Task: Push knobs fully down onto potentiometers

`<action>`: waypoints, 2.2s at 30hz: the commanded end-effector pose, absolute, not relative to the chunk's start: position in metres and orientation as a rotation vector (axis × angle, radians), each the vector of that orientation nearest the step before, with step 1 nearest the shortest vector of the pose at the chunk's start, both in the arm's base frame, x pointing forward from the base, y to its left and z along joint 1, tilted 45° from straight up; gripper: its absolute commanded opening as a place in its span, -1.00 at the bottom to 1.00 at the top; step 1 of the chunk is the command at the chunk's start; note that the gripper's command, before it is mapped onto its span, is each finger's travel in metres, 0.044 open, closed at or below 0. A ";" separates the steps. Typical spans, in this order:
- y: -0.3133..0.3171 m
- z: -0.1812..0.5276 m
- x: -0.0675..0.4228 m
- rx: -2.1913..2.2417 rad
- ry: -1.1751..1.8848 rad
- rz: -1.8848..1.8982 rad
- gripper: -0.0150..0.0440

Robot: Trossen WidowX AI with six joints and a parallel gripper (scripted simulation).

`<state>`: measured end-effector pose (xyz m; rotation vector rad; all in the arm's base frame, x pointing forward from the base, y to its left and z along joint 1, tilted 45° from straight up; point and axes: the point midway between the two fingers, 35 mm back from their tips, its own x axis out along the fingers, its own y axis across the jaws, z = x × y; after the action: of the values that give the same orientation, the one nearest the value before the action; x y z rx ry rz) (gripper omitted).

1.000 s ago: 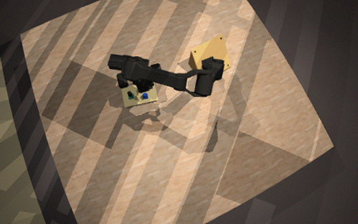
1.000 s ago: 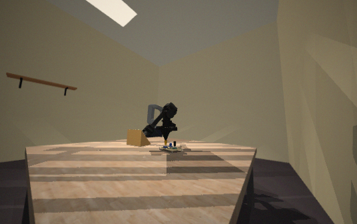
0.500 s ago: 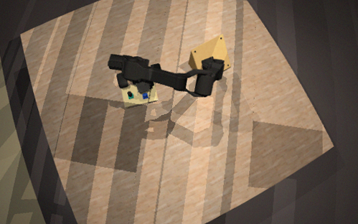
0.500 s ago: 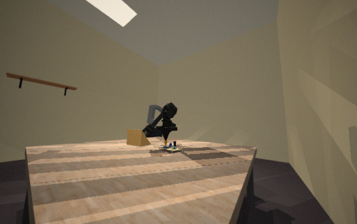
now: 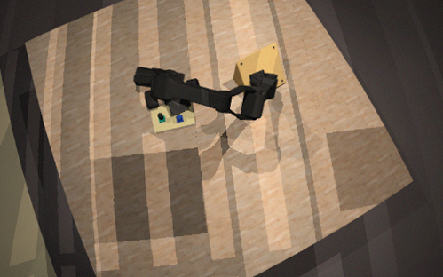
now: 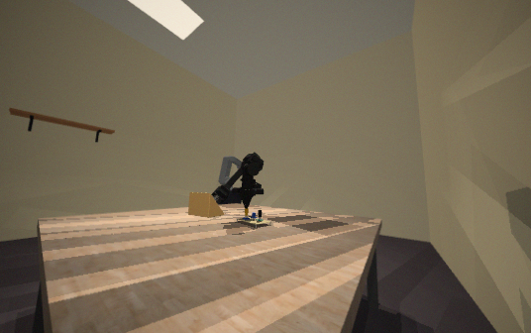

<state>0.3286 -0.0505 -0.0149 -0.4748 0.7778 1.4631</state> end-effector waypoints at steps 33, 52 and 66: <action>-0.045 -0.019 0.329 -0.470 0.777 1.461 -0.49; -0.043 -0.021 0.329 -0.470 0.777 1.461 -0.49; -0.042 -0.022 0.329 -0.470 0.777 1.461 -0.49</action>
<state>0.3275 -0.0488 -0.0177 -0.4696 0.7791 1.4492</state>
